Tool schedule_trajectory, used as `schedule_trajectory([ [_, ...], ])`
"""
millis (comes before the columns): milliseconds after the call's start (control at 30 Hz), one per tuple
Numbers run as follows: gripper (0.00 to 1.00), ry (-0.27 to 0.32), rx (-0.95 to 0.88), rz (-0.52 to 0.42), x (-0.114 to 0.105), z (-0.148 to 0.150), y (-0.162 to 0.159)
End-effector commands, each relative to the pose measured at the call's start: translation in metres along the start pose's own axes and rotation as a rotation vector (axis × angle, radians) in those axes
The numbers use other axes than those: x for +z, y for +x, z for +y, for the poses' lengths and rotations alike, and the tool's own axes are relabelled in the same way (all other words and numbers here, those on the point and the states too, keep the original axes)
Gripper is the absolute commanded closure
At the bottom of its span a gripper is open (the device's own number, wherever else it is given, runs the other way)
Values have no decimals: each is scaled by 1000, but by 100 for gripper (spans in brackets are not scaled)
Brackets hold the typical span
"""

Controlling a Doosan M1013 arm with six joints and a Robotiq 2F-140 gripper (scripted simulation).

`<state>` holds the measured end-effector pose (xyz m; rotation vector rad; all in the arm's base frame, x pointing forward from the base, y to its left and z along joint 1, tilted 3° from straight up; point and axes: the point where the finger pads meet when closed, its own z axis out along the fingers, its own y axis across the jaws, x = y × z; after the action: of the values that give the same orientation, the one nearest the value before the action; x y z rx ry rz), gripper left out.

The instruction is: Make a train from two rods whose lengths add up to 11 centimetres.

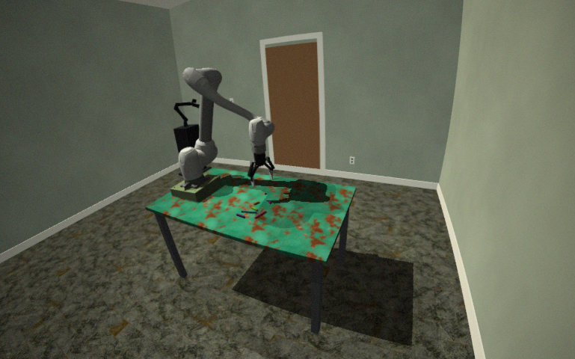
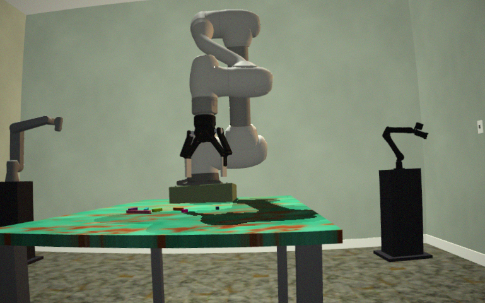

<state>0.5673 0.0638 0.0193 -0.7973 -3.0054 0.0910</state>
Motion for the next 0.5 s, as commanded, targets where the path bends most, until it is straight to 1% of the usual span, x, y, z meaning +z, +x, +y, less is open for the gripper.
schedule_trajectory([
  [0,0,-13,-167,9,1,-7,-5],
  [367,0,-14,-504,7,3,-21,-17],
  [433,0,-14,-504,7,3,-21,-17],
  [467,0,-15,-589,6,3,-25,-19],
])
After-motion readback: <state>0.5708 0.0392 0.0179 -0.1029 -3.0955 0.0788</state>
